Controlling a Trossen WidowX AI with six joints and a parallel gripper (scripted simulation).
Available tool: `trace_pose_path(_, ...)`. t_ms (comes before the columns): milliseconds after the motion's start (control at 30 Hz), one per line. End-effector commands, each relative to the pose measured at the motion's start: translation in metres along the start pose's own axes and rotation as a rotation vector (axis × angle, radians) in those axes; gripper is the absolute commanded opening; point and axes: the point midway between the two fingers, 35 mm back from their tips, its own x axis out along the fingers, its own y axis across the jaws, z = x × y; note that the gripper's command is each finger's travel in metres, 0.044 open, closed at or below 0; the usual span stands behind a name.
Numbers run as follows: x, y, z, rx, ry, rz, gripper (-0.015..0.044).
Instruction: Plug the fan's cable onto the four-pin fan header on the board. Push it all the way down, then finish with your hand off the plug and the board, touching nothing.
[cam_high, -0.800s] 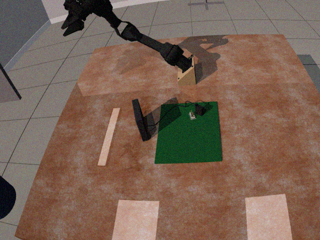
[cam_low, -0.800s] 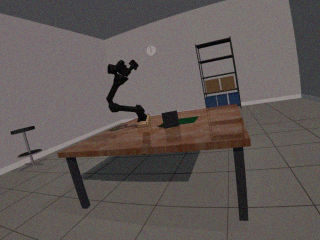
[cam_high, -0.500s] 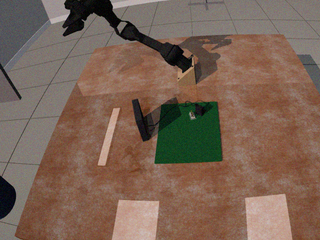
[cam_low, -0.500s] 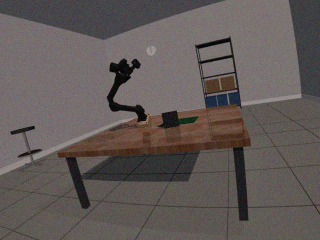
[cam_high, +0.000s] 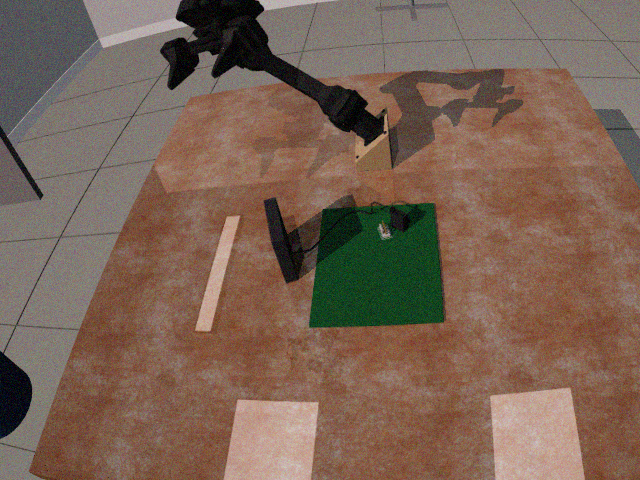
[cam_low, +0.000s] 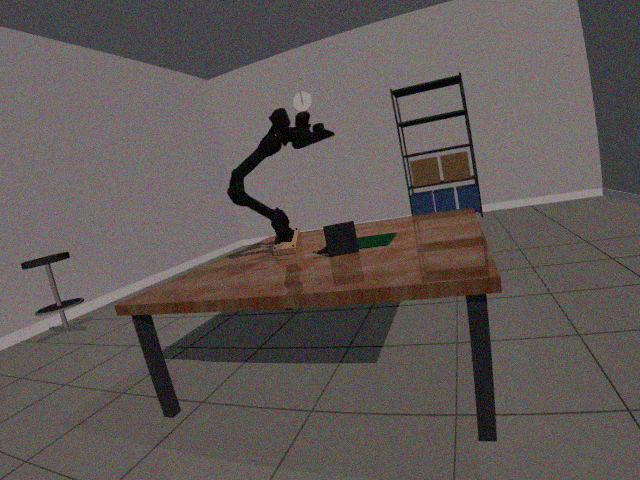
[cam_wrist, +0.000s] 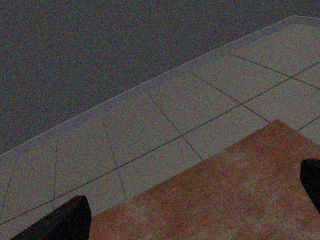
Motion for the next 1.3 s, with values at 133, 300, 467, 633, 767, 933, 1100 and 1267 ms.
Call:
trace_pose_path(133,0.021,0.105,-0.070,-0.334,0.203,0.250,0.0440)
trace_pose_path(300,0.019,0.156,-0.132,-0.540,0.382,0.400,0.0440)
trace_pose_path(467,0.006,0.189,-0.201,-0.740,0.607,0.528,0.0440)
trace_pose_path(633,-0.020,0.200,-0.271,-0.946,0.887,0.620,0.0440)
trace_pose_path(767,-0.050,0.191,-0.321,-1.130,1.166,0.655,0.0440)
trace_pose_path(933,-0.056,0.188,-0.327,-1.161,1.216,0.656,0.0440)
trace_pose_path(1100,-0.047,0.187,-0.348,-1.160,1.214,0.657,0.0440)
trace_pose_path(1267,-0.030,0.175,-0.406,-1.161,1.214,0.654,0.0440)
